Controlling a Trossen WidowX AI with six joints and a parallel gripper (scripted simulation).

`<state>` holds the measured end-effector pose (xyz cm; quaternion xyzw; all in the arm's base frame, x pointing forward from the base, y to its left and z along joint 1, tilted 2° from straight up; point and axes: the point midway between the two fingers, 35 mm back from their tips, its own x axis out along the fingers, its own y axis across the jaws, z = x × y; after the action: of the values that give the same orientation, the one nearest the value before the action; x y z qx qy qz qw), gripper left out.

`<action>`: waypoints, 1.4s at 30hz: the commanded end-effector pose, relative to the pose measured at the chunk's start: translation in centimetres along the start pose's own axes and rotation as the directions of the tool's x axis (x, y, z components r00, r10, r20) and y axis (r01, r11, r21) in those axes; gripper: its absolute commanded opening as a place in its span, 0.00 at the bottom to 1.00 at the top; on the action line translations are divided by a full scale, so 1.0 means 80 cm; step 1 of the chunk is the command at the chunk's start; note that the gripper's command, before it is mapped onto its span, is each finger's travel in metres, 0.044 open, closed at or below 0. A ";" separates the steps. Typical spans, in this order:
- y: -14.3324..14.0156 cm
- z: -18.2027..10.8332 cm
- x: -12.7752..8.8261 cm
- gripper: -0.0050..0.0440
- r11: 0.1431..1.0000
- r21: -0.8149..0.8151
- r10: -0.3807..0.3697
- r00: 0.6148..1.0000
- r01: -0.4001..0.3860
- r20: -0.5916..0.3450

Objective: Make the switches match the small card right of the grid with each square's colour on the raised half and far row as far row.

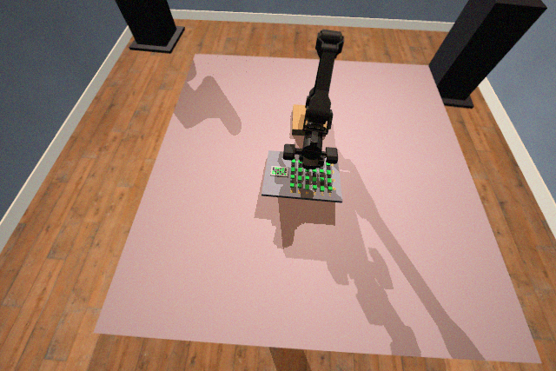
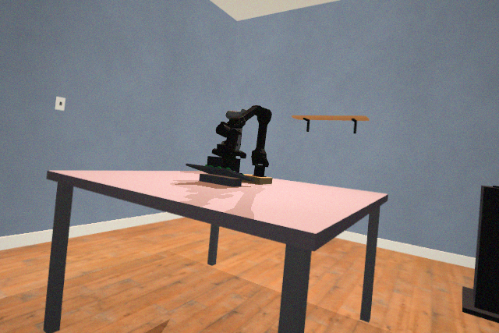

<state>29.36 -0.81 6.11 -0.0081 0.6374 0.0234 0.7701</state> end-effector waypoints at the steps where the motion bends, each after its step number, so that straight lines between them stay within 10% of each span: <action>1: 0.000 -0.001 0.002 0.10 1.000 0.002 0.000 1.000 0.000 -0.003; 42: 0.000 -0.001 0.008 0.10 1.000 0.002 0.000 1.000 0.000 -0.003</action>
<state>29.55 -0.80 5.70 -0.0083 0.6362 0.0236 0.7711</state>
